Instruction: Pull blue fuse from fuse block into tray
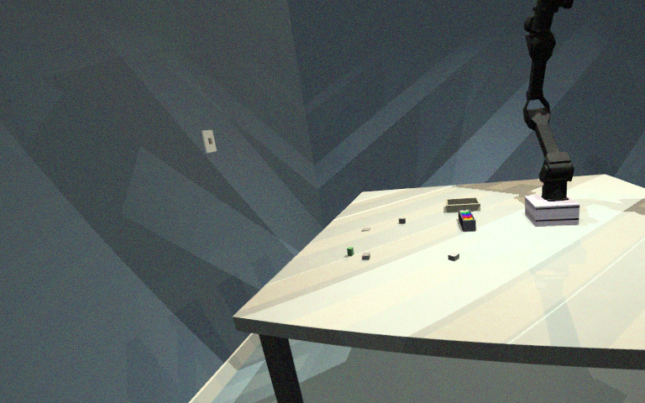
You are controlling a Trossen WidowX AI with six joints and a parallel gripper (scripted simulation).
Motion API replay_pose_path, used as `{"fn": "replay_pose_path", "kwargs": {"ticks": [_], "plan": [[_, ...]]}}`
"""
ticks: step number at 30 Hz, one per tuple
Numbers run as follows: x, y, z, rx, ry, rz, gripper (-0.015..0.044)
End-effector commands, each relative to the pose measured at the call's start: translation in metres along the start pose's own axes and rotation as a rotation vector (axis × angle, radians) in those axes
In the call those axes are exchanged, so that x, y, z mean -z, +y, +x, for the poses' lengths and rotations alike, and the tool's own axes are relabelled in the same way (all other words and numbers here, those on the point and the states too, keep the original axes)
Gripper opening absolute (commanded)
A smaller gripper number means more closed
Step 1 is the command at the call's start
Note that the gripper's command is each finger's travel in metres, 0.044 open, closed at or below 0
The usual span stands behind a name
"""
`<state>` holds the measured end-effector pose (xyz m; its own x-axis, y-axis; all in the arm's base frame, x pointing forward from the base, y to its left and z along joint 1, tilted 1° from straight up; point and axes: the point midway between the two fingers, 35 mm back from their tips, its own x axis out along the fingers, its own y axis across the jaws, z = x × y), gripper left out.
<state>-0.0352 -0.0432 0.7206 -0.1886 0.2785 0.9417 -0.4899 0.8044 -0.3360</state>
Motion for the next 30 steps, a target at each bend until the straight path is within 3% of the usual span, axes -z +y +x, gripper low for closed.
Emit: {"fn": "replay_pose_path", "kwargs": {"ticks": [1,13,30], "plan": [[0.041,0.044,0.007,-0.082,0.138,0.039,0.0071],[0.178,0.153,-0.018,-0.308,0.571,0.058,0.0071],[0.355,0.185,-0.163,-0.383,1.261,0.049,0.0071]]}}
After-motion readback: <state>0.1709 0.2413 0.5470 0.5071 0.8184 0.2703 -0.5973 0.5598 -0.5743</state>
